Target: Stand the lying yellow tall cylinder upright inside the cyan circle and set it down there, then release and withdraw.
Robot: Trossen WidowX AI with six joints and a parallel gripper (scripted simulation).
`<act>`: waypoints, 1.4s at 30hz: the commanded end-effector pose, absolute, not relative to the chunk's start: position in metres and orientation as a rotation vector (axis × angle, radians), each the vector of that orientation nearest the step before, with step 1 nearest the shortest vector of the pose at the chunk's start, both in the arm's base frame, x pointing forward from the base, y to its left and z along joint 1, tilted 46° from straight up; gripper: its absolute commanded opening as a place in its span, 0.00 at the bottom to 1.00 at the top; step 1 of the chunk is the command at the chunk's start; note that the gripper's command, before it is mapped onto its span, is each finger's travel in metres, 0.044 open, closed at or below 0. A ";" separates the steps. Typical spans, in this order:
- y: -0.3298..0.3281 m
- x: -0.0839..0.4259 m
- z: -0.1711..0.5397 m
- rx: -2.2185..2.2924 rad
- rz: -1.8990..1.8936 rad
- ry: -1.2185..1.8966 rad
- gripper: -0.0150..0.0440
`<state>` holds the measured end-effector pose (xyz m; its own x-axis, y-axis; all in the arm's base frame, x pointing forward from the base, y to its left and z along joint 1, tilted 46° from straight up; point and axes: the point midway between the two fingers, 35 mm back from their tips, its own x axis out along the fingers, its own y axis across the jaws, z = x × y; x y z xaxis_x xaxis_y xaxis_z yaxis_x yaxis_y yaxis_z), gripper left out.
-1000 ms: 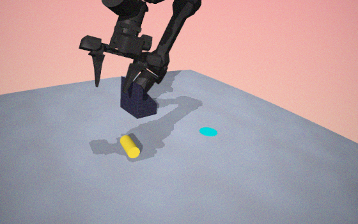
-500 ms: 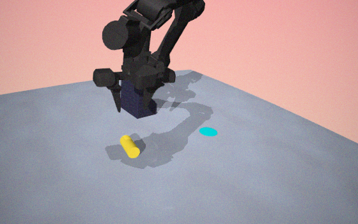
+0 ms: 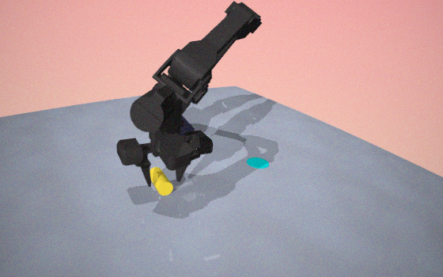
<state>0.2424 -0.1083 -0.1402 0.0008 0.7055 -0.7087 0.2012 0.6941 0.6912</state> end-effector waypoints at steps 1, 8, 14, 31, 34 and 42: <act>-0.103 0.242 -0.146 0.785 0.451 1.544 0.73; -0.103 0.242 -0.146 0.785 0.451 1.544 0.43; -0.107 0.242 -0.144 0.784 0.450 1.544 0.43; -0.147 0.245 -0.109 0.782 0.446 1.545 0.43; -0.153 0.244 -0.102 0.782 0.446 1.545 0.43; -0.171 0.242 -0.082 0.782 0.447 1.546 0.43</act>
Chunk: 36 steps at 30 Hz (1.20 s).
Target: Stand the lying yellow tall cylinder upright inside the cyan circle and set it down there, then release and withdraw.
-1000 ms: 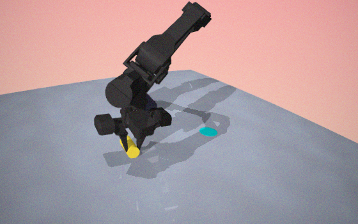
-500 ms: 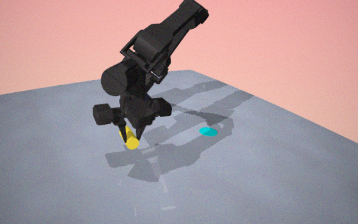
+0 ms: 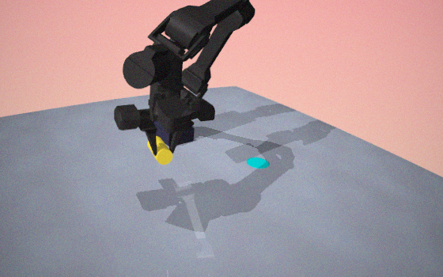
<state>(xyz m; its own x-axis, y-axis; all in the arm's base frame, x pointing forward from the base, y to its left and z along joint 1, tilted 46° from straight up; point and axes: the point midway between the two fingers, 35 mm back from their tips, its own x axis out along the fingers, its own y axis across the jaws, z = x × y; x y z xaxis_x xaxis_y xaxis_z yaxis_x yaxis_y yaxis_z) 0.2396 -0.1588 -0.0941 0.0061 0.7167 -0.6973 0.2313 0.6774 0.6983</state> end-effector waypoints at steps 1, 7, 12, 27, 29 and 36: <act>-0.173 0.242 -0.080 0.782 0.447 1.546 0.43; -0.182 0.239 -0.068 0.783 0.448 1.546 0.43; -0.182 0.240 -0.068 0.783 0.446 1.546 0.43; -0.162 0.257 -0.034 0.808 0.402 1.555 0.43; -0.158 0.259 -0.029 0.812 0.396 1.556 0.43; -0.146 0.266 -0.012 0.826 0.375 1.559 0.43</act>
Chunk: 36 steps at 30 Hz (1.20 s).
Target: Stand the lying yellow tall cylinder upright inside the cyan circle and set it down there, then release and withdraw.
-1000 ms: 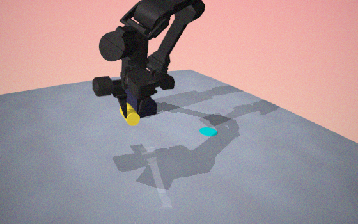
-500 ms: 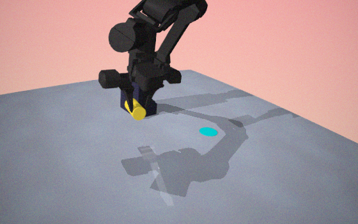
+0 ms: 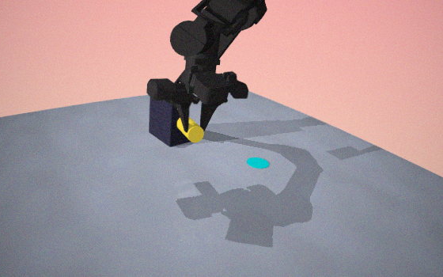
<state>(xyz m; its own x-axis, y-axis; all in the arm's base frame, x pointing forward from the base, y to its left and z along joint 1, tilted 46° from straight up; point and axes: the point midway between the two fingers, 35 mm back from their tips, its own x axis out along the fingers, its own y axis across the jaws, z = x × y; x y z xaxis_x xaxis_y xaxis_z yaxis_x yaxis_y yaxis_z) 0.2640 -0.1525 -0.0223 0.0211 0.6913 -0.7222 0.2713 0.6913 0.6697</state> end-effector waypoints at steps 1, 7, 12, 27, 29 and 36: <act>-0.145 0.267 -0.009 0.828 0.373 1.559 0.43; -0.133 0.271 0.005 0.841 0.357 1.561 0.43; -0.124 0.275 0.017 0.852 0.344 1.563 0.43; -0.093 0.279 0.052 0.883 0.316 1.572 0.43; -0.089 0.280 0.057 0.887 0.314 1.574 0.43; -0.073 0.279 0.074 0.902 0.304 1.581 0.43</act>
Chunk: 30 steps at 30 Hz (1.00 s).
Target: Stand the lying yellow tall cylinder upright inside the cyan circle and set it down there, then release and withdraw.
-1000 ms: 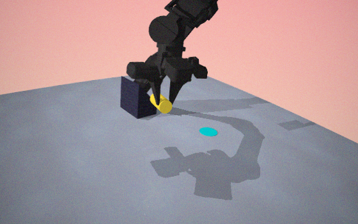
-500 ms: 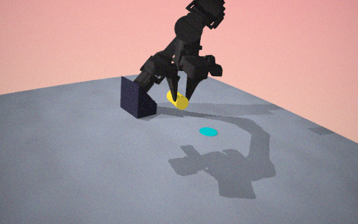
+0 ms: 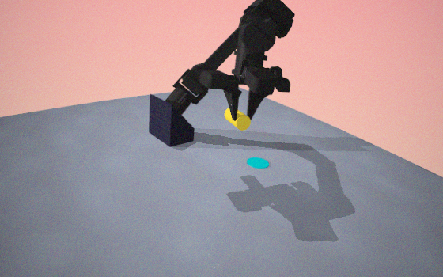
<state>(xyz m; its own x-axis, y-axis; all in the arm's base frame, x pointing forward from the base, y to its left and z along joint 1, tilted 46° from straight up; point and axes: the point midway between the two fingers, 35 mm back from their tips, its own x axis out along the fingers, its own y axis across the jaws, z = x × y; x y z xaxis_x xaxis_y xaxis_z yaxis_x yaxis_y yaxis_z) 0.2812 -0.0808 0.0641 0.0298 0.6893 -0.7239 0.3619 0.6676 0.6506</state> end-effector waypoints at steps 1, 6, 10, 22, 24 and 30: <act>-0.071 0.279 0.076 0.904 0.303 1.582 0.43; -0.059 0.277 0.088 0.915 0.297 1.587 0.43; -0.050 0.275 0.097 0.924 0.293 1.592 0.43; -0.023 0.267 0.122 0.951 0.282 1.606 0.43; -0.018 0.265 0.126 0.955 0.280 1.608 0.43; -0.005 0.259 0.138 0.969 0.276 1.616 0.43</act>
<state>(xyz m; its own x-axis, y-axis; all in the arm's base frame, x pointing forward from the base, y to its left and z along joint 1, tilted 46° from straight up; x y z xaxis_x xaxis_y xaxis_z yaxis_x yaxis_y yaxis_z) 0.2645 -0.0124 0.1307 0.0152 0.7064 -0.7076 0.4255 0.6359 0.6439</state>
